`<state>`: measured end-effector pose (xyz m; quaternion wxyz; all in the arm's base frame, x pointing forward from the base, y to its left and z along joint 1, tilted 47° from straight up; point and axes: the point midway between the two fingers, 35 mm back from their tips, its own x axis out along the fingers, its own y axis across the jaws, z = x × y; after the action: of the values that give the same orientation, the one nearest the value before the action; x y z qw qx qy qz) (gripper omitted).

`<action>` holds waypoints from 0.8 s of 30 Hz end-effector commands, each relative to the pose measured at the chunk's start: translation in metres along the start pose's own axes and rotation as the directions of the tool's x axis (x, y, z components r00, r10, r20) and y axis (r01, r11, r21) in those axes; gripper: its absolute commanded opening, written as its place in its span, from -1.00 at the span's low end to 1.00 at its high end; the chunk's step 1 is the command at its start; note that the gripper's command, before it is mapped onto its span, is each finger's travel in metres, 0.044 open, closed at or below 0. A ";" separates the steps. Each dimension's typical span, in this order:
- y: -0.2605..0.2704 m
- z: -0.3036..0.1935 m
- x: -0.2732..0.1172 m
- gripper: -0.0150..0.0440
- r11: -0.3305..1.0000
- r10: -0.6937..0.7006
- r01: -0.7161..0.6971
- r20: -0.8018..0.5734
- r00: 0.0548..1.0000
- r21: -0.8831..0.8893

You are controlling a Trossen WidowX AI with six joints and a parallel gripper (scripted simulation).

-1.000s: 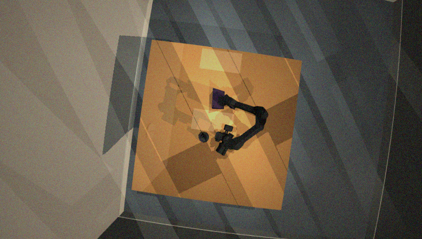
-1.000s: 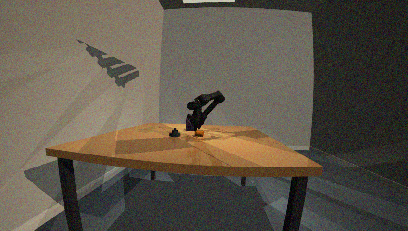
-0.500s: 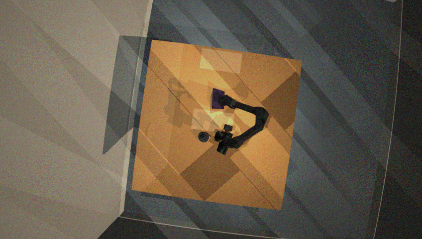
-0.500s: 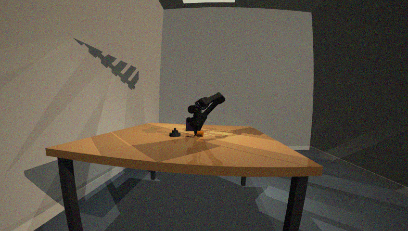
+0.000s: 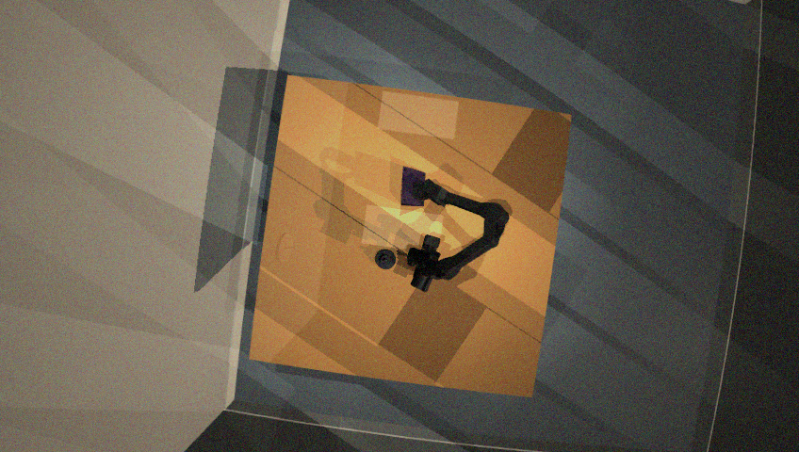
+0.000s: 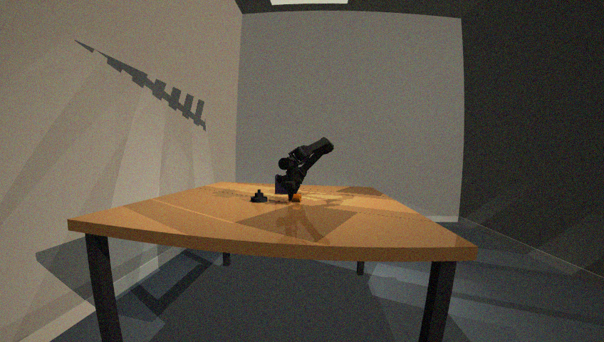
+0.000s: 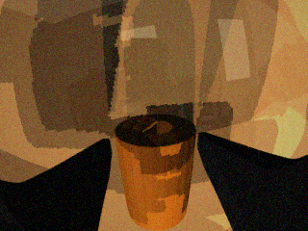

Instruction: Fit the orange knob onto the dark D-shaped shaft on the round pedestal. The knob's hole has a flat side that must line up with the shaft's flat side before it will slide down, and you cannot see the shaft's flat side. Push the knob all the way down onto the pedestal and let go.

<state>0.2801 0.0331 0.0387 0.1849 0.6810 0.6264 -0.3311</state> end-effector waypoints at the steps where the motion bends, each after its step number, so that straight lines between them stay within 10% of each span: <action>1: 0.000 -0.001 0.000 0.32 1.000 0.002 -0.002 -0.003 1.000 0.002; 24: 0.000 -0.004 -0.003 0.12 1.000 0.000 0.000 0.084 0.996 0.000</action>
<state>0.2803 0.0331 0.0407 0.1943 0.6759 0.6222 -0.3439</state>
